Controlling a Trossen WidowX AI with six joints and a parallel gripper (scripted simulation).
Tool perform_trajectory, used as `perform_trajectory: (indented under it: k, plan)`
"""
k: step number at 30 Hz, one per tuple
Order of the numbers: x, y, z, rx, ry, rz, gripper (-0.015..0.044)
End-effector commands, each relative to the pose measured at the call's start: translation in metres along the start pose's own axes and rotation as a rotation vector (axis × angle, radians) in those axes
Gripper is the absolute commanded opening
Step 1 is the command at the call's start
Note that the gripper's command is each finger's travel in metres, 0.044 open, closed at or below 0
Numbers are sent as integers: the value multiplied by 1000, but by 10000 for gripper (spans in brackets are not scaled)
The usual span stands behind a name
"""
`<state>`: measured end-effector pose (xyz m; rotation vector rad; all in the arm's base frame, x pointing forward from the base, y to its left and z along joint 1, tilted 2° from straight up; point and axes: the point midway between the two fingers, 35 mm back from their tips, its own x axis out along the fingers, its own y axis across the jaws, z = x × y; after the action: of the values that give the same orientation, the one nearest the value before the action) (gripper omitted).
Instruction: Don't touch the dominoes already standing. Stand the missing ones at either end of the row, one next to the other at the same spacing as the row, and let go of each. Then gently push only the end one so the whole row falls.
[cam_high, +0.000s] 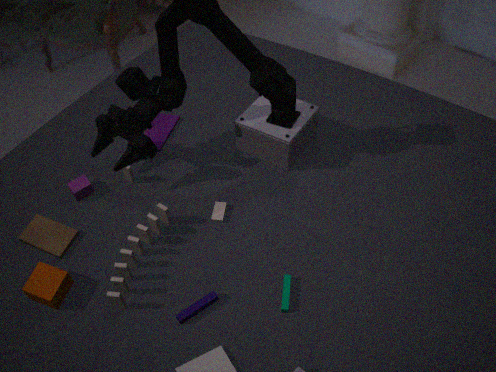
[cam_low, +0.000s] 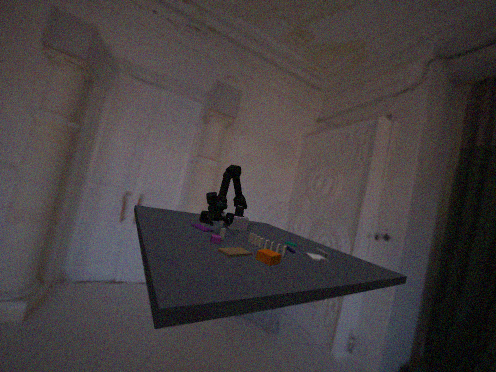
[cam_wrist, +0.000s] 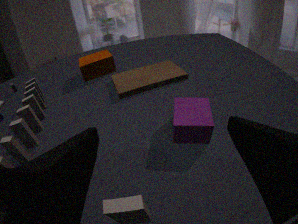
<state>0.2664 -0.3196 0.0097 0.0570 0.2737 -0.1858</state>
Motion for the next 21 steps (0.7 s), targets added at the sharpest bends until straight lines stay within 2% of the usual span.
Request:
perform_trajectory:
  k: [1,6,11,21]
  plan:
    - [31,-26,10,41,242,-98,440]
    - [41,-23,12,32,536,-121,440]
    - [41,-18,29,-43,707,-135,440]
    - [6,17,48,-130,1081,-60,440]
